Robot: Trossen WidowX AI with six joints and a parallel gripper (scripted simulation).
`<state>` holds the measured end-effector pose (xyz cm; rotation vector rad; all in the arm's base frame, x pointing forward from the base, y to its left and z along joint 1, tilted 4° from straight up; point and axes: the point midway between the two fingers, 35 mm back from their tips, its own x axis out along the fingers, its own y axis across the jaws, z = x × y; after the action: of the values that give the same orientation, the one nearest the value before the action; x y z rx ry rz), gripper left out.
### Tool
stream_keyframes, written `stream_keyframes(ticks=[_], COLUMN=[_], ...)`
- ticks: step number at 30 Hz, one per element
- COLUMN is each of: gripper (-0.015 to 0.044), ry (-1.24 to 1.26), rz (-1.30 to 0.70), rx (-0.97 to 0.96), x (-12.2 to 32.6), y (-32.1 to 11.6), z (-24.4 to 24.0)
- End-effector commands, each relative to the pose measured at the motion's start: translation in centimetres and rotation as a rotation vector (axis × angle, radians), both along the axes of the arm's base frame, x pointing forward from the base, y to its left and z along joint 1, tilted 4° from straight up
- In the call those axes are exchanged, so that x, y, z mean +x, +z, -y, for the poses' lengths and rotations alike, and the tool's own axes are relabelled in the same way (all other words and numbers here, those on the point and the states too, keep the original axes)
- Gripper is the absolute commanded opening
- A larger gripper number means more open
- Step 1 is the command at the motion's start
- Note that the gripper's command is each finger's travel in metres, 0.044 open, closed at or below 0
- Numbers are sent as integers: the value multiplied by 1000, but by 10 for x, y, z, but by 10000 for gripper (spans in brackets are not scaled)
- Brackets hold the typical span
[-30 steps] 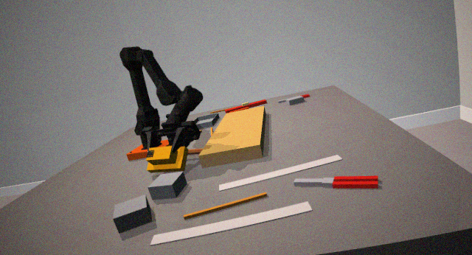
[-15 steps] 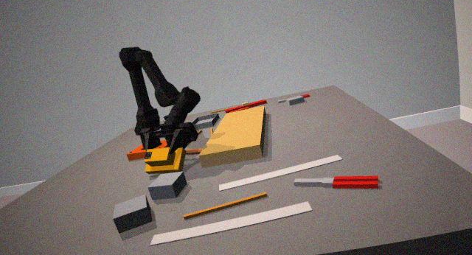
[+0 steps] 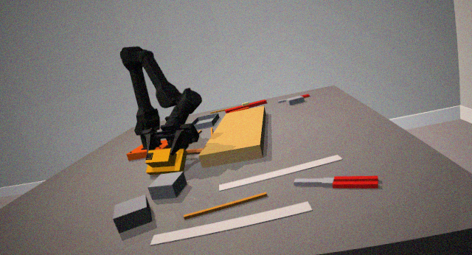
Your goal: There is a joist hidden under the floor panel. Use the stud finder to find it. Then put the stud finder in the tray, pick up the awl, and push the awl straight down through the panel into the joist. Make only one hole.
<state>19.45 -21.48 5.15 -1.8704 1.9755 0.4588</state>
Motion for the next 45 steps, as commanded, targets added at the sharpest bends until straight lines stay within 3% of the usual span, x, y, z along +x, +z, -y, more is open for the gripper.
stream_keyframes(ticks=[1, 45], gripper=[378, 378], ry=[1, 1], rz=[1, 1], rx=[2, 2], x=[1, 2], y=[-2, -4], z=[-2, -7])
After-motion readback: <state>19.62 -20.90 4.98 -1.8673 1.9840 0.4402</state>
